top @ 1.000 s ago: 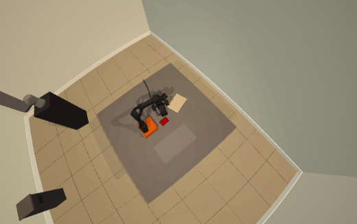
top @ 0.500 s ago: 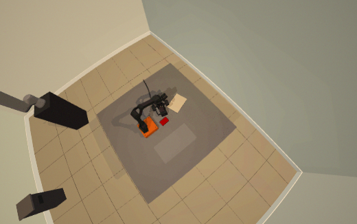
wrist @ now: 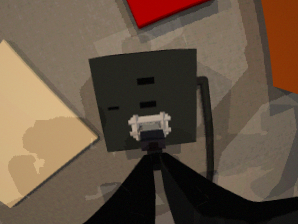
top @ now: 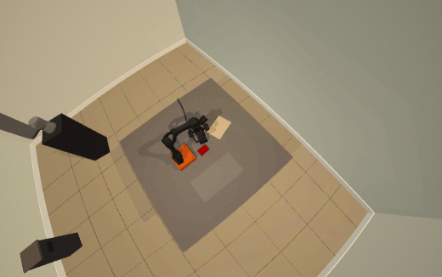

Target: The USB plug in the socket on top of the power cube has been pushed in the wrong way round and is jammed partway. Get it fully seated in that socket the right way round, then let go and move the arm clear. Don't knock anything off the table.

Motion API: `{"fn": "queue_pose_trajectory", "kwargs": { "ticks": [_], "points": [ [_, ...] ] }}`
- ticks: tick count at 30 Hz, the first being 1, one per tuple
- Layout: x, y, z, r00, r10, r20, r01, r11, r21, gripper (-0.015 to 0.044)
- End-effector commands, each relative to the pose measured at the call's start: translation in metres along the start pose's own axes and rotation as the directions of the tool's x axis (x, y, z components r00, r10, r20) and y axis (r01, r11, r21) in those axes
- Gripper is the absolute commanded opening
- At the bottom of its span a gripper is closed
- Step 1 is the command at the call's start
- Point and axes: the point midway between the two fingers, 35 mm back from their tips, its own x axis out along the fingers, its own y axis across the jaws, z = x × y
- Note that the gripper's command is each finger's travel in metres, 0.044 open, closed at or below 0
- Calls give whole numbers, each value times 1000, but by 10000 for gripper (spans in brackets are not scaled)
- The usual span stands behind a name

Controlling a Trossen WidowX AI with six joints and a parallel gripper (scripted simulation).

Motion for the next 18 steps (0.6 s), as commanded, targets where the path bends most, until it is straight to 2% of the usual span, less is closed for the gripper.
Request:
{"fn": "queue_pose_trajectory", "kwargs": {
  "ticks": [1, 18],
  "points": [
    [1, 0, -1, 1000, 0, -4, 0, 1000, -3, 0],
    [3, 0, 0, 1000, 0, -4, 0, 1000, -3, 0]
  ]
}}
